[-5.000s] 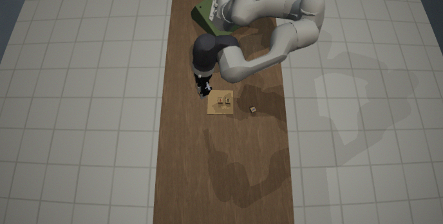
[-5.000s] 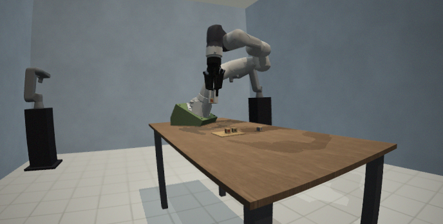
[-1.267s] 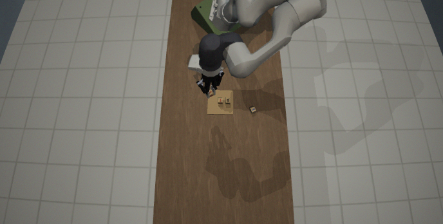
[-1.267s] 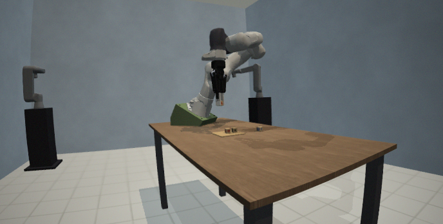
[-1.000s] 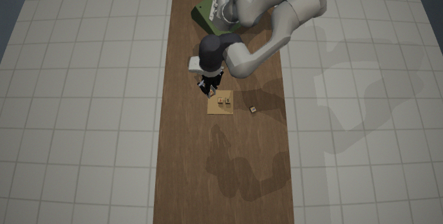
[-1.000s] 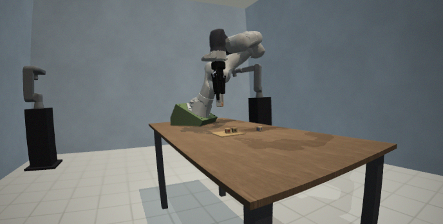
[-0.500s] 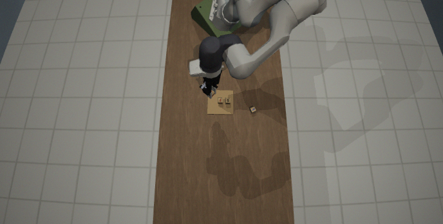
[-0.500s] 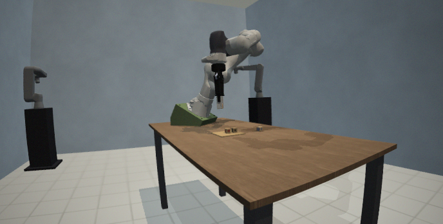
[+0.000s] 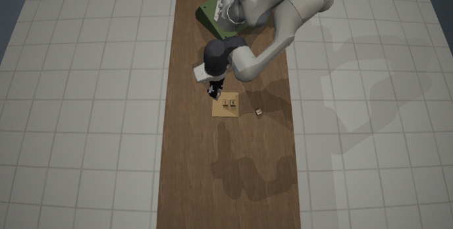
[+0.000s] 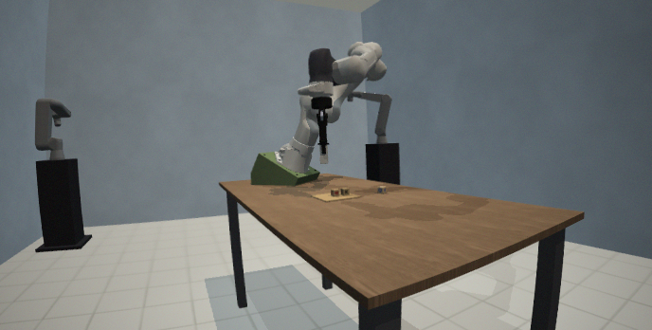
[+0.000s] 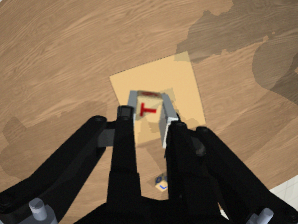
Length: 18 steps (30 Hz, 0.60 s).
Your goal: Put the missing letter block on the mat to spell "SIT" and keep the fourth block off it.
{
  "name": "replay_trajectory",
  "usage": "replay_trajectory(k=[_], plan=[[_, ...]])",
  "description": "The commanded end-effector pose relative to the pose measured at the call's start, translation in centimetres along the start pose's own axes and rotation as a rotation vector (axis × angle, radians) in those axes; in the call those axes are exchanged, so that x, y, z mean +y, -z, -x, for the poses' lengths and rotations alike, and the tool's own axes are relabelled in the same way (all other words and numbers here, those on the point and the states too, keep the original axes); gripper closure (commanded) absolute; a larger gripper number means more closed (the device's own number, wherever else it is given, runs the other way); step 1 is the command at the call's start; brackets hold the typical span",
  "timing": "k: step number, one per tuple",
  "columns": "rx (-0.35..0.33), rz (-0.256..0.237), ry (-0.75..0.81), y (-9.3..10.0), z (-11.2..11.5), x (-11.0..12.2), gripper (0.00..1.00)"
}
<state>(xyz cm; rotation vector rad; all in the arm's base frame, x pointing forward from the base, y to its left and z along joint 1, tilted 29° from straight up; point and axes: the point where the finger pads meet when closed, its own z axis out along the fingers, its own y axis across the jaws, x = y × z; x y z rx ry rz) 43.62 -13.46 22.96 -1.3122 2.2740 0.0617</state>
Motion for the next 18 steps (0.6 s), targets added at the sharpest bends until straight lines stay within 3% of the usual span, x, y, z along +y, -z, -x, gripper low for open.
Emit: replay_trajectory(k=[1,18], plan=[[0.007,0.002,0.139,-0.3,-0.3,0.1,0.87],[0.008,0.029,0.387,-1.9,-0.4,0.9,0.87]])
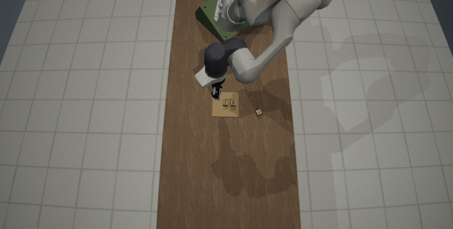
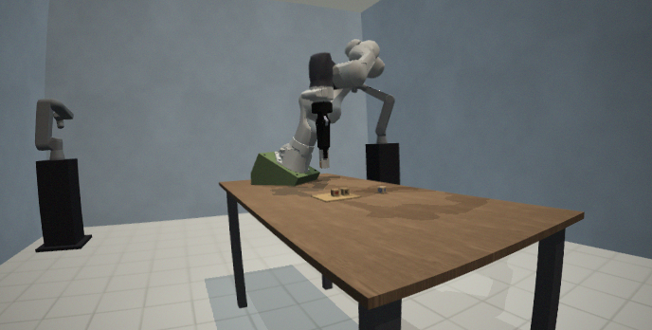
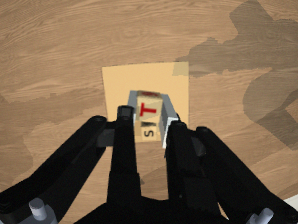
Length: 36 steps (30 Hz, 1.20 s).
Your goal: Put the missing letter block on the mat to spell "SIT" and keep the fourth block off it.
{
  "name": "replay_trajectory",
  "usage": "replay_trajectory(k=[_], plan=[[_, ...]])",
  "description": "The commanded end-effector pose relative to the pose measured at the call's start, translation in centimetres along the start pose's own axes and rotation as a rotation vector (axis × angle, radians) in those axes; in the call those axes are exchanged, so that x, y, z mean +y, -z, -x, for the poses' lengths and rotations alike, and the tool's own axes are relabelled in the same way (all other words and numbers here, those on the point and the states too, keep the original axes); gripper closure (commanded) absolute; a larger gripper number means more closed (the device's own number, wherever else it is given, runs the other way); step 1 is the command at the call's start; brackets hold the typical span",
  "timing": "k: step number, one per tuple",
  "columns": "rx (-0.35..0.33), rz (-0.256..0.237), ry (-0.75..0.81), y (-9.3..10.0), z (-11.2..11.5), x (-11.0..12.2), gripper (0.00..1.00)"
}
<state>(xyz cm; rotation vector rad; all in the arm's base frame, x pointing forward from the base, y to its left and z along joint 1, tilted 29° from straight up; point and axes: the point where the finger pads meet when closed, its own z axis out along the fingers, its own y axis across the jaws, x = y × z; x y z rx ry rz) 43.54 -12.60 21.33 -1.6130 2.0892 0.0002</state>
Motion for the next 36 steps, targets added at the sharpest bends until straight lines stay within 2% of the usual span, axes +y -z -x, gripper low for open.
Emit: replay_trajectory(k=[1,23,30,32,36], plan=[[0.007,0.005,0.139,-0.3,-0.3,0.2,0.87],[0.001,0.005,0.164,-0.8,-0.3,0.3,0.87],[-0.001,0.005,0.166,-3.2,-0.2,0.2,0.87],[-0.001,0.005,0.166,-3.2,-0.2,0.2,0.87],[-0.001,0.005,0.166,-5.2,-0.2,0.2,0.87]])
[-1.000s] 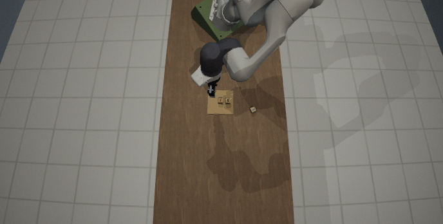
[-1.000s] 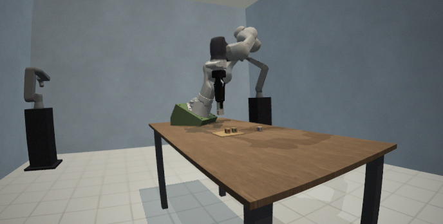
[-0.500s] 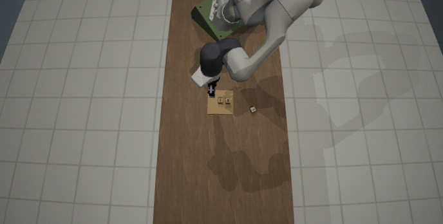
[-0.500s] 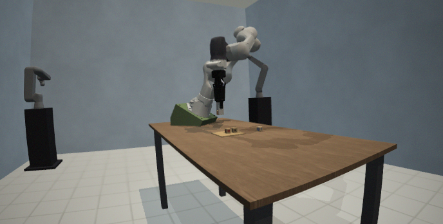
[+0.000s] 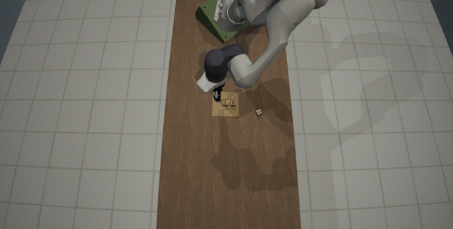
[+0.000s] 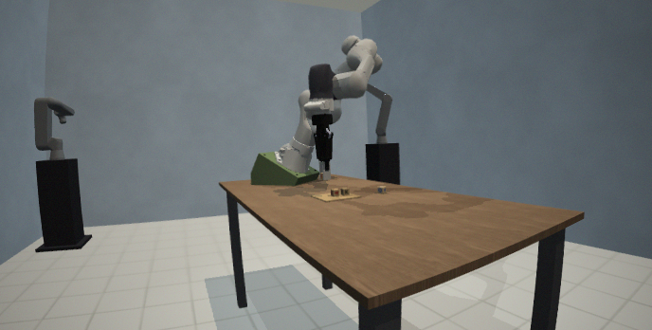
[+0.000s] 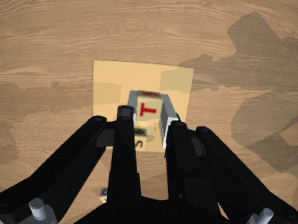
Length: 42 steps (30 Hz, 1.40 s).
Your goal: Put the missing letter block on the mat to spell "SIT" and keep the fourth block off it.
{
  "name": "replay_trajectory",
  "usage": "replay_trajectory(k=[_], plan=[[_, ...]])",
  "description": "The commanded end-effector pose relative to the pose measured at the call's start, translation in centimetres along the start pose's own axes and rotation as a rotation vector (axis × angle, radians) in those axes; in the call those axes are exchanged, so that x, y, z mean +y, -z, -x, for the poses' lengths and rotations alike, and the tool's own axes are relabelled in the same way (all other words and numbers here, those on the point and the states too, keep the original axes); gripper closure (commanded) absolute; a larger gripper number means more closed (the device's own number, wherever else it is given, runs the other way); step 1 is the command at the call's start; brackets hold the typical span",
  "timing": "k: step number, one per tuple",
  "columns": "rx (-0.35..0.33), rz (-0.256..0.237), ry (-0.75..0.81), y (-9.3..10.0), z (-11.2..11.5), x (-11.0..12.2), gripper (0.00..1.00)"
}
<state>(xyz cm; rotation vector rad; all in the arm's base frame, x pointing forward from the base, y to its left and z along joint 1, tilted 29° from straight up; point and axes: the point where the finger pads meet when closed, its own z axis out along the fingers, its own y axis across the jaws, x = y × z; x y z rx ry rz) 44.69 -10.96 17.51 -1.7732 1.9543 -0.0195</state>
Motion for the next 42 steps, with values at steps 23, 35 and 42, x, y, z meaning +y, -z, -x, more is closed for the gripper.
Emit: replay_trajectory(k=[23,35,42], plan=[[0.016,-0.012,0.013,-6.0,-0.4,-0.4,0.87],[0.016,-0.012,0.013,-6.0,-0.4,-0.4,0.87],[0.016,-0.012,0.013,-6.0,-0.4,-0.4,0.87]])
